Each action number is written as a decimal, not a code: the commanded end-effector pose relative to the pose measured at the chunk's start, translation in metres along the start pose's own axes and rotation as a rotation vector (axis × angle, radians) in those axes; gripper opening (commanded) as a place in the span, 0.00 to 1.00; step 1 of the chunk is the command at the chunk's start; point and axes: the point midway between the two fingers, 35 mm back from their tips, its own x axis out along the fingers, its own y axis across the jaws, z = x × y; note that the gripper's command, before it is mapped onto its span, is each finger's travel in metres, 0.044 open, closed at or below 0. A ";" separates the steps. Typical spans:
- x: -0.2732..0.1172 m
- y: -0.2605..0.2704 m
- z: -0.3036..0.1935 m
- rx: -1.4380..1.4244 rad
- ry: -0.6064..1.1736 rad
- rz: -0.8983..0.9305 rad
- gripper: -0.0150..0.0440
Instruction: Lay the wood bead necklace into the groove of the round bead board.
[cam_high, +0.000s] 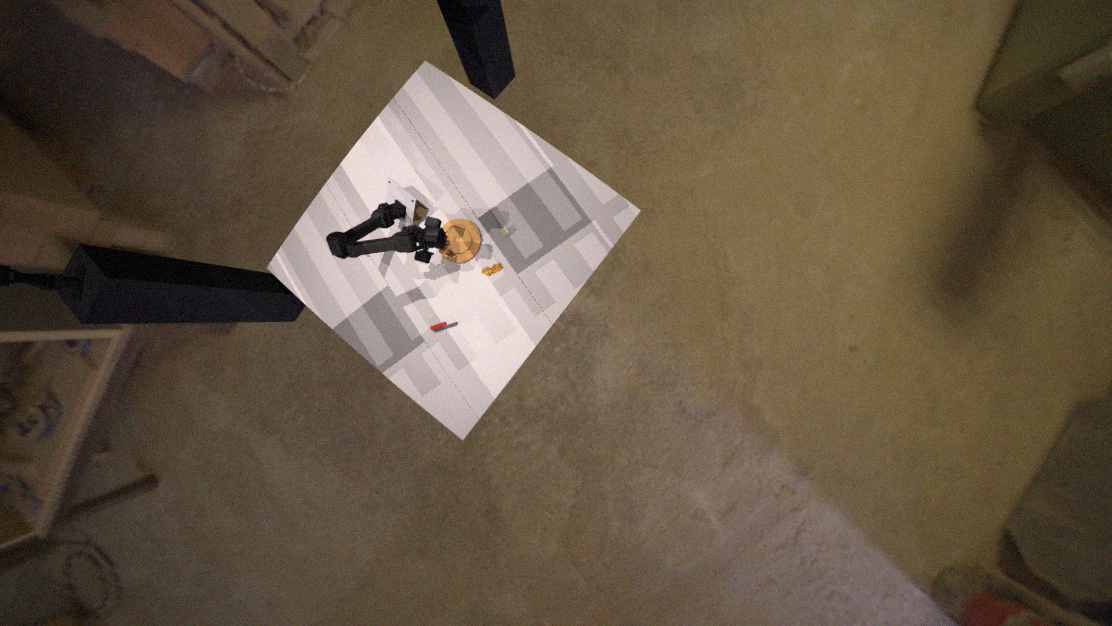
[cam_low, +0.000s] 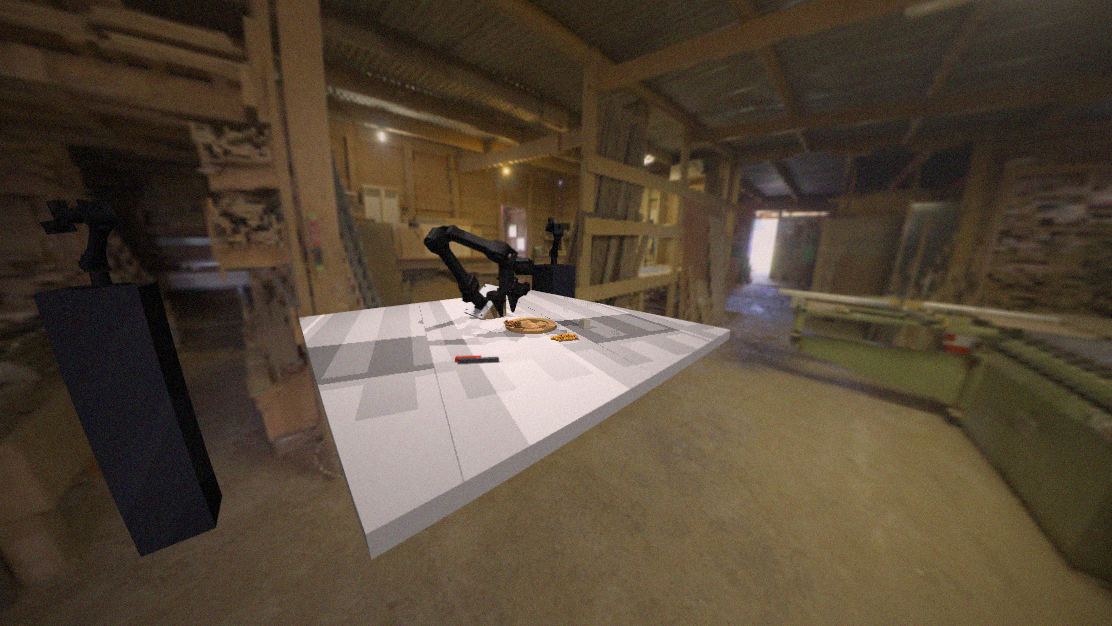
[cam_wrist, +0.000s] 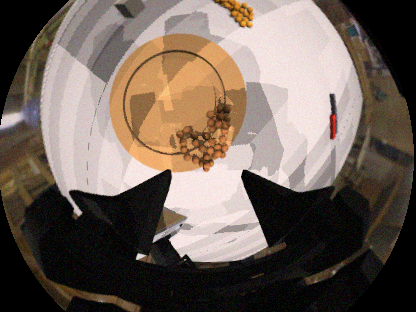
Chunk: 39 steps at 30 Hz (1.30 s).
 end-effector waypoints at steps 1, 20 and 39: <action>0.006 -0.001 -0.001 -0.003 0.004 -0.003 0.90; 0.029 0.000 -0.003 -0.004 0.008 0.002 0.85; 0.029 0.000 -0.003 -0.004 0.008 0.002 0.25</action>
